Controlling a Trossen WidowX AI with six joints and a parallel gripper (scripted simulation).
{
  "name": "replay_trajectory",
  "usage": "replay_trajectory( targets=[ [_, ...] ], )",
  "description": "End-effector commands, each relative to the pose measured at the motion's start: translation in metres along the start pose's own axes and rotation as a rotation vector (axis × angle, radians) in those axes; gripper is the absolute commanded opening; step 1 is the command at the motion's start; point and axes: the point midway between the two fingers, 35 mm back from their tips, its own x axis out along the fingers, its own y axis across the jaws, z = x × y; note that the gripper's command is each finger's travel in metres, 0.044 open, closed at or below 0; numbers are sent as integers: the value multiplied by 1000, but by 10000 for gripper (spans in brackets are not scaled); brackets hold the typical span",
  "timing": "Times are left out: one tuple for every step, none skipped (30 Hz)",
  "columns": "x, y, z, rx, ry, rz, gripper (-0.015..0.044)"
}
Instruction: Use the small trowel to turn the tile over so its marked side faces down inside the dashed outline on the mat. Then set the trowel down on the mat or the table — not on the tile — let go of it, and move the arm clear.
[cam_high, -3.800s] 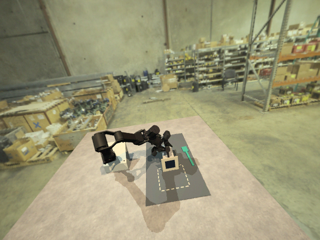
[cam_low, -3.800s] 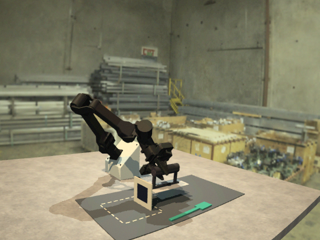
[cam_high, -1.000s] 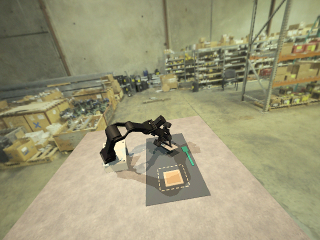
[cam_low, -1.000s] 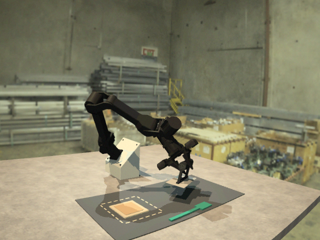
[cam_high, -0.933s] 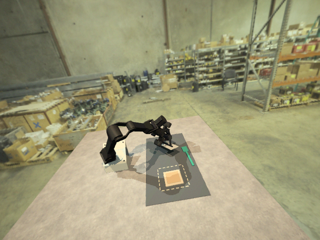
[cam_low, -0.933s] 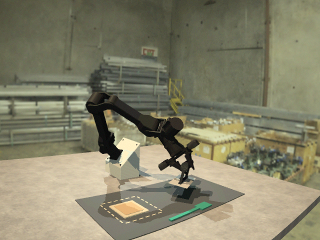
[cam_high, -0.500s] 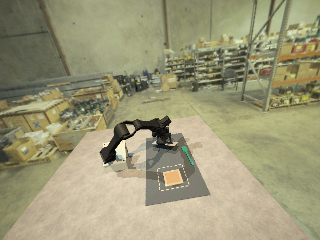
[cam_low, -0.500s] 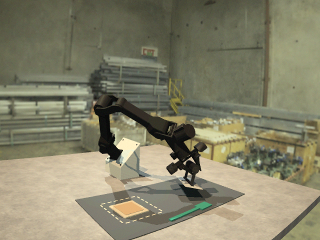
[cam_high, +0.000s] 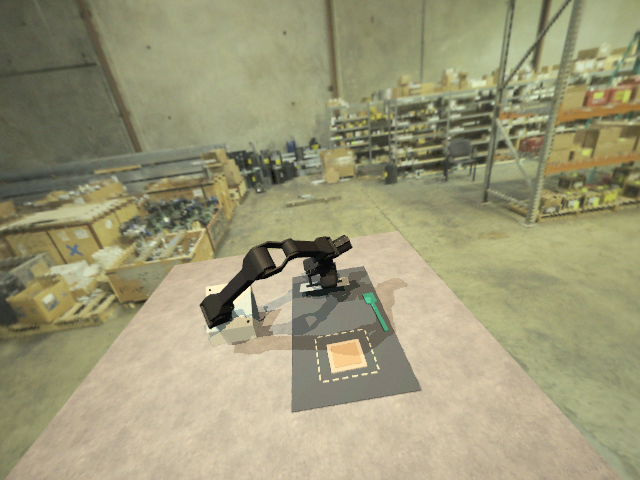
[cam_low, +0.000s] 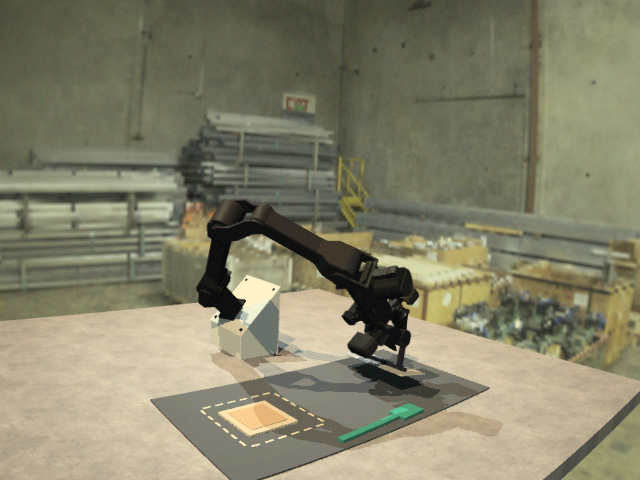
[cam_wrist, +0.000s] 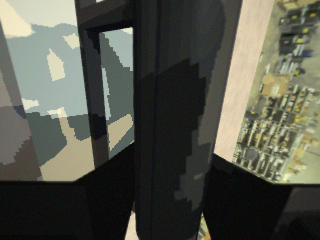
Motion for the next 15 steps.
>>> replay_trajectory(
  targets=[
    [6, -11, 7, -94, -100, -58, 0],
    [8, -12, 9, -113, -123, -70, 0],
    [9, -14, 11, -132, -146, -82, 0],
    [10, -15, 13, -150, -168, -95, 0],
    [11, -16, 15, -168, -190, -108, 0],
    [12, -18, 17, -186, -212, -122, 0],
    [12, -19, 19, -203, -234, -137, 0],
    [13, -20, 21, -220, -255, -151, 0],
    [14, -21, 23, -233, -271, -163, 0],
    [14, -22, 24, -240, -281, -171, 0],
    [14, -22, 24, -243, -284, -173, 0],
    [14, -22, 24, -243, -284, -173, 0],
    [14, -22, 24, -243, -284, -173, 0],
    [14, -22, 24, -243, -284, -173, 0],
    [14, -22, 24, -243, -284, -173, 0]
  ],
)
